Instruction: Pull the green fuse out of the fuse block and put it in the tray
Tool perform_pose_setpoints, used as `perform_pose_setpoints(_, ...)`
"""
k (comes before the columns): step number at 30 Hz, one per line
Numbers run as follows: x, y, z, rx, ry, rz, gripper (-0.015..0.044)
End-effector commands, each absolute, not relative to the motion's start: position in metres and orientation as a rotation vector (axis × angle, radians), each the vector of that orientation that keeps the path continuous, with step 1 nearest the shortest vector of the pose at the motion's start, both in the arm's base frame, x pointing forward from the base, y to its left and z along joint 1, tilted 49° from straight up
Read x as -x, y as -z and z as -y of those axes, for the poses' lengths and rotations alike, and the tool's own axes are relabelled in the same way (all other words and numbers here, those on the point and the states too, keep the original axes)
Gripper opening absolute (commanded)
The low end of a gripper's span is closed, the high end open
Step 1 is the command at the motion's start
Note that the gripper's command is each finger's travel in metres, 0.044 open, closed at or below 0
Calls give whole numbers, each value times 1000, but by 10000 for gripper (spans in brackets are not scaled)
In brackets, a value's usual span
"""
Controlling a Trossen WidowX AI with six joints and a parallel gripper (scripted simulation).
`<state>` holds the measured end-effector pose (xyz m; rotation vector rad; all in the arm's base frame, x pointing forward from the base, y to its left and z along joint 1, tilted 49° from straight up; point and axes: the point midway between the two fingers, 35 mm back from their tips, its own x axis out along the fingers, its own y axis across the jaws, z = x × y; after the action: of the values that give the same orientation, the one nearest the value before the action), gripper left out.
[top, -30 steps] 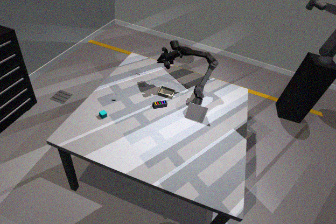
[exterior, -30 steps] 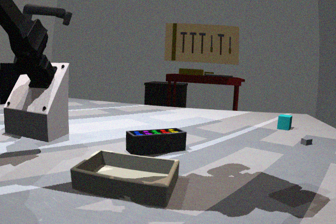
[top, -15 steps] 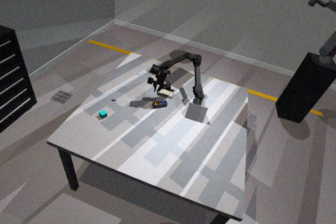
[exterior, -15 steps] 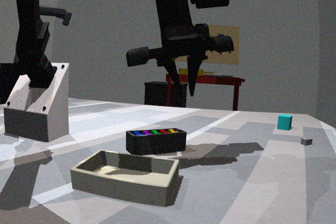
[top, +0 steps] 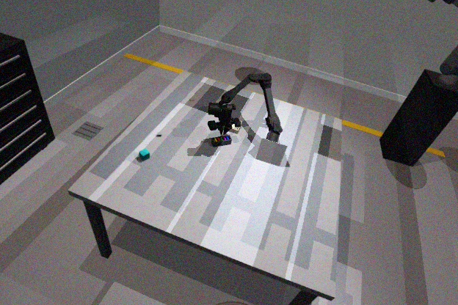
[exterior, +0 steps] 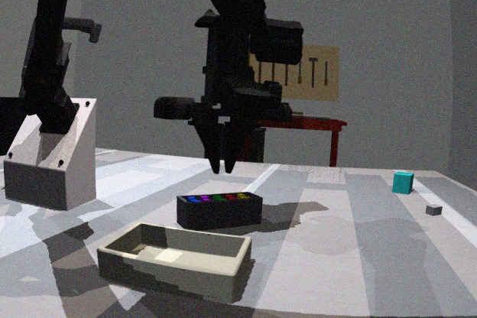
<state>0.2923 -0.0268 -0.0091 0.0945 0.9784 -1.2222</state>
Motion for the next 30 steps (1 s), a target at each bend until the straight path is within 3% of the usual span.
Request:
perform_pose_setpoints(1,-292,11,29,-82,1220,-983,72)
perform_pose_setpoints(30,-291,29,50,-80,1221,-982,72)
